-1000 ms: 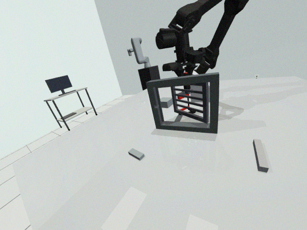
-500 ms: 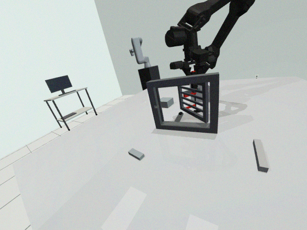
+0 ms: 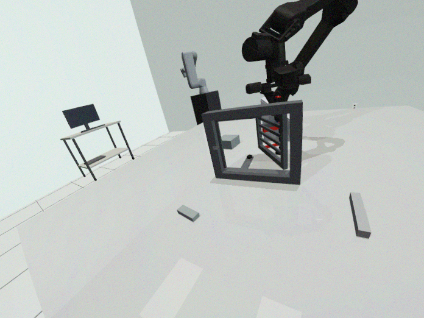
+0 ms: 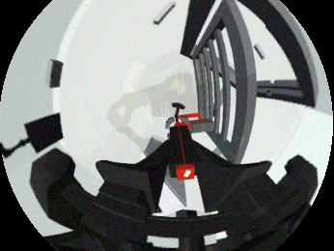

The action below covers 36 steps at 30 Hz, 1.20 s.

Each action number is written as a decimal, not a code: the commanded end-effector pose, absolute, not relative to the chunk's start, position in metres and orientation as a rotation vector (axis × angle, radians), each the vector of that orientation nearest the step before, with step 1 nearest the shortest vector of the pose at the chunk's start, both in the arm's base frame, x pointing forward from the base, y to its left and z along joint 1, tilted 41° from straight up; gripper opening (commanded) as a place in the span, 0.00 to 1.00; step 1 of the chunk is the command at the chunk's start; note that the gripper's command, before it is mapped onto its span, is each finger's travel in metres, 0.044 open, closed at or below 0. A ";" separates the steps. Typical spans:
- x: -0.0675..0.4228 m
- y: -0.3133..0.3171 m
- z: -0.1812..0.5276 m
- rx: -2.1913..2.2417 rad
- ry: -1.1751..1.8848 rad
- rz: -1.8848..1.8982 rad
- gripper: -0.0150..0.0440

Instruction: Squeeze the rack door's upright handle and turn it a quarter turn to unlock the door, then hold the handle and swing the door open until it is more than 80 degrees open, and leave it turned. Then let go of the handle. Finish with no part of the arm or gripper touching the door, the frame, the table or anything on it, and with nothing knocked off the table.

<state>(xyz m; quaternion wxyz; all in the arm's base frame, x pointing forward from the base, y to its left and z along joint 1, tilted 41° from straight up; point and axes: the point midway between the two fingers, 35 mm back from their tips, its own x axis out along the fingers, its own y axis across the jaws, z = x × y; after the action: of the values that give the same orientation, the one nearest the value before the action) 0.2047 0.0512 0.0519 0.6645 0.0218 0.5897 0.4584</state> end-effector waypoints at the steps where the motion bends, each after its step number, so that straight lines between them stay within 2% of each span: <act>1: 0.201 0.059 0.059 0.116 1.367 0.983 0.29; 36: 0.189 0.110 0.103 0.439 1.559 0.681 0.29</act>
<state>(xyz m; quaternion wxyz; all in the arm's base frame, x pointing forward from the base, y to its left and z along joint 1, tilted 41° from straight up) 0.1881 0.1039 0.0980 0.6432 0.1718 0.6761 0.3156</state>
